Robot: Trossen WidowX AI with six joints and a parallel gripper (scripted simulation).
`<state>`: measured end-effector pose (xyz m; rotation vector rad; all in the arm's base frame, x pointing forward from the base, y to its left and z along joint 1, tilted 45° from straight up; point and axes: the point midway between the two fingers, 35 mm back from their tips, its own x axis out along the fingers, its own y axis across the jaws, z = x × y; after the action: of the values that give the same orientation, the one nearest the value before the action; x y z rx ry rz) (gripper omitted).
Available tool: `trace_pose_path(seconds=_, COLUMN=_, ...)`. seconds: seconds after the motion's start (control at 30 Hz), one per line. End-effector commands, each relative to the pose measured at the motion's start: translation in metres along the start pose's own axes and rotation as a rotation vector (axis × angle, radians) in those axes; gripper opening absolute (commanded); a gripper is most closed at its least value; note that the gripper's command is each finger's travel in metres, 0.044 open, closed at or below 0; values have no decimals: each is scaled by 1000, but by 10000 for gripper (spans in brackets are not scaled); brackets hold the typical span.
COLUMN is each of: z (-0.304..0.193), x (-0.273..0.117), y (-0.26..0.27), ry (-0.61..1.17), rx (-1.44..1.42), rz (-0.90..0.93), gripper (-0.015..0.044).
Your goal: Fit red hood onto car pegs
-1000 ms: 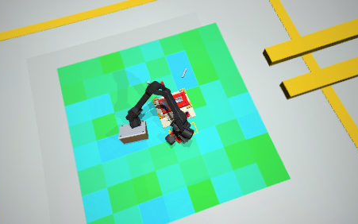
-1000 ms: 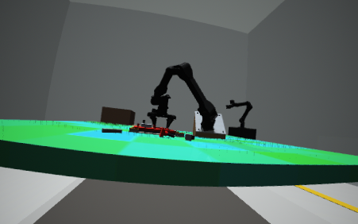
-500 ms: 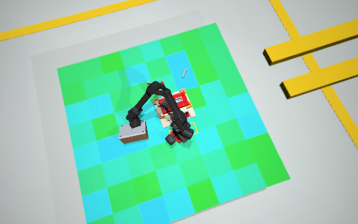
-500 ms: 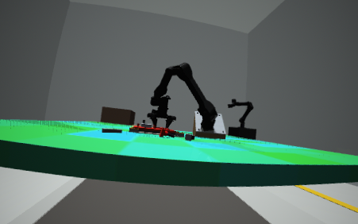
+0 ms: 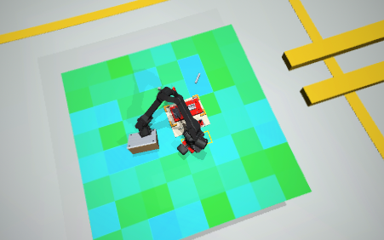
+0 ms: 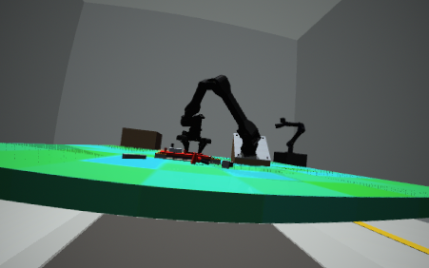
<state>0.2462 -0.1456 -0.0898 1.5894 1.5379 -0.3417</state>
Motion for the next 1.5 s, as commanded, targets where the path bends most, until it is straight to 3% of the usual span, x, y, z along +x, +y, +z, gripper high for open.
trace_pose_path(seconds=0.0, z=2, x=-8, y=0, ry=-6, rx=-5, rz=0, gripper=91)
trace_pose_path(seconds=0.13, z=2, x=-19, y=0, ry=-7, rx=-5, rz=0, gripper=0)
trace_pose_path(seconds=0.77, z=2, x=-90, y=-1, ry=-8, rx=-4, rz=-2, gripper=0)
trace_pose_path(seconds=1.03, z=0, x=-93, y=2, ry=-5, rx=-9, rz=1, gripper=0)
trace_pose_path(seconds=1.47, z=-44, x=-100, y=75, ry=-31, rx=-394, rz=-14, gripper=0)
